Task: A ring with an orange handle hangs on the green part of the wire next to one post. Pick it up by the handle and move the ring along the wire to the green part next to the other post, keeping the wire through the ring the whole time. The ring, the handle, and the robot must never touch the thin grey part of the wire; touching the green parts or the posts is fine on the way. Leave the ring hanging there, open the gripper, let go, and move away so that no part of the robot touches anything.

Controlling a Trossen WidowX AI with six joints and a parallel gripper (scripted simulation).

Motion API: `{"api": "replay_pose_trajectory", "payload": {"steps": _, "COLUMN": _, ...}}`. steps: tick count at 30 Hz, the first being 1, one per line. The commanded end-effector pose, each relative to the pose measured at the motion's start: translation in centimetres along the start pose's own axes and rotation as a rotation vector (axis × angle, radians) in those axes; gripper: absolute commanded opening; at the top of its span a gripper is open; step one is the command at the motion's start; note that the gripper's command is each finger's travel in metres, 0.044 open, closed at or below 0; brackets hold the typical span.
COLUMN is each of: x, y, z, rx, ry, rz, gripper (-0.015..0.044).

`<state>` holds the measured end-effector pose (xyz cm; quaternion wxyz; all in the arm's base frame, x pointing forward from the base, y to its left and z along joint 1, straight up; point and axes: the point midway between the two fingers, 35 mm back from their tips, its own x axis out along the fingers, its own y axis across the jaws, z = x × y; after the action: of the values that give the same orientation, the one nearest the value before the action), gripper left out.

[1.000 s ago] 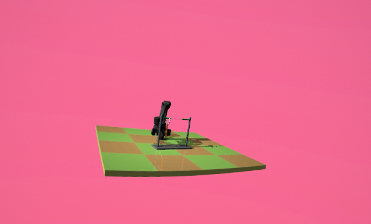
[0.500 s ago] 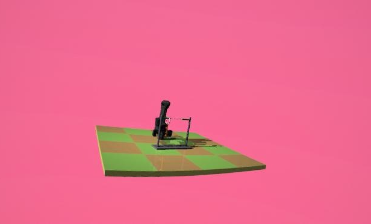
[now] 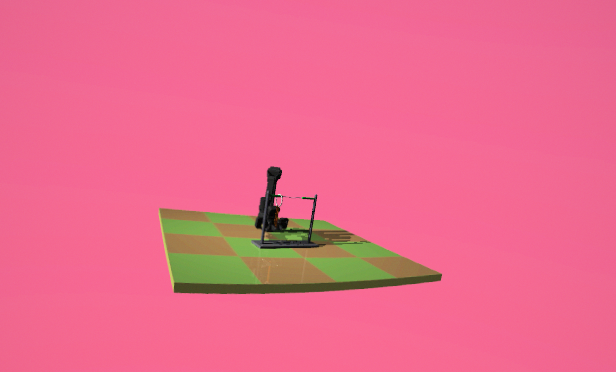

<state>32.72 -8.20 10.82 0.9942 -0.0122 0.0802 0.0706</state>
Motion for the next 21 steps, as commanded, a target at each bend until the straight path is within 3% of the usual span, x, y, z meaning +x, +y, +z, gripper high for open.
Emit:
{"api": "replay_pose_trajectory", "payload": {"steps": 1, "x": 0.15, "y": -0.11, "z": 0.1, "rx": 0.001, "ry": -0.004, "rz": -0.006, "gripper": 0.016}}
{"api": "replay_pose_trajectory", "payload": {"steps": 13, "x": 0.15, "y": -0.11, "z": 0.1, "rx": 0.001, "ry": -0.004, "rz": -0.006, "gripper": 0.016}}
{"api": "replay_pose_trajectory", "payload": {"steps": 21, "x": 0.13, "y": -0.02, "z": 0.04, "rx": -0.001, "ry": -0.001, "rz": 0.0, "gripper": -0.005}}
